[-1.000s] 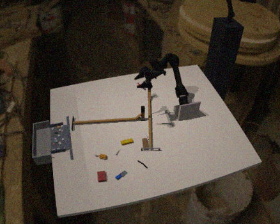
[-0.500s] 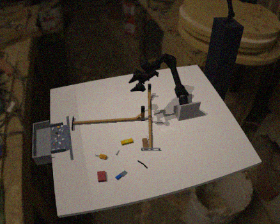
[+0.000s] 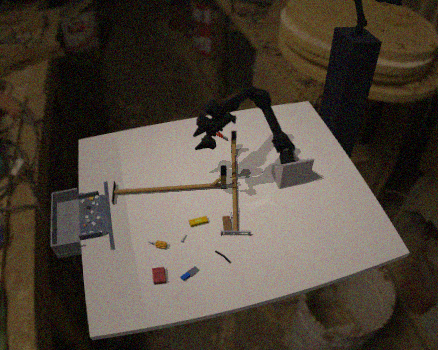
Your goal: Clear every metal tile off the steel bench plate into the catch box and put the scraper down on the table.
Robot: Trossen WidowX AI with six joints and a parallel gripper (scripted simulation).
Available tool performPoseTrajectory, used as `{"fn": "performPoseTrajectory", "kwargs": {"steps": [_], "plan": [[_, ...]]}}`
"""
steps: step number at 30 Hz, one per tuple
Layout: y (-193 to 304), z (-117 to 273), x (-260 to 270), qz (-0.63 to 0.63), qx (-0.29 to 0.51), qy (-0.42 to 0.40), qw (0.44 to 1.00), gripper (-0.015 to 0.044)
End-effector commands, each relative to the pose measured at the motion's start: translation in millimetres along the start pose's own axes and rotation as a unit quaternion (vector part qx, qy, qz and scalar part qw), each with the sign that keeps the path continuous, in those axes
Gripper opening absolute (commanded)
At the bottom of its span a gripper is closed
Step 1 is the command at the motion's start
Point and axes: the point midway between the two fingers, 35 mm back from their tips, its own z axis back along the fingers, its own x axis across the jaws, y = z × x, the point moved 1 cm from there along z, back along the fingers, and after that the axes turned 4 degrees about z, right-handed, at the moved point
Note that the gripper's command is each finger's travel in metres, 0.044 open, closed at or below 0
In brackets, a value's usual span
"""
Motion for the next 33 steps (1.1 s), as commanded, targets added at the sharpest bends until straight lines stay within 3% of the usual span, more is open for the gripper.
{"fn": "performPoseTrajectory", "kwargs": {"steps": [1,33], "plan": [[0.1,-13.7,-1.1,-0.008,0.017,0.000,1.000,0.0440],[35.2,-133.9,-21.2,-0.055,0.174,0.021,0.983,0.0440]]}}
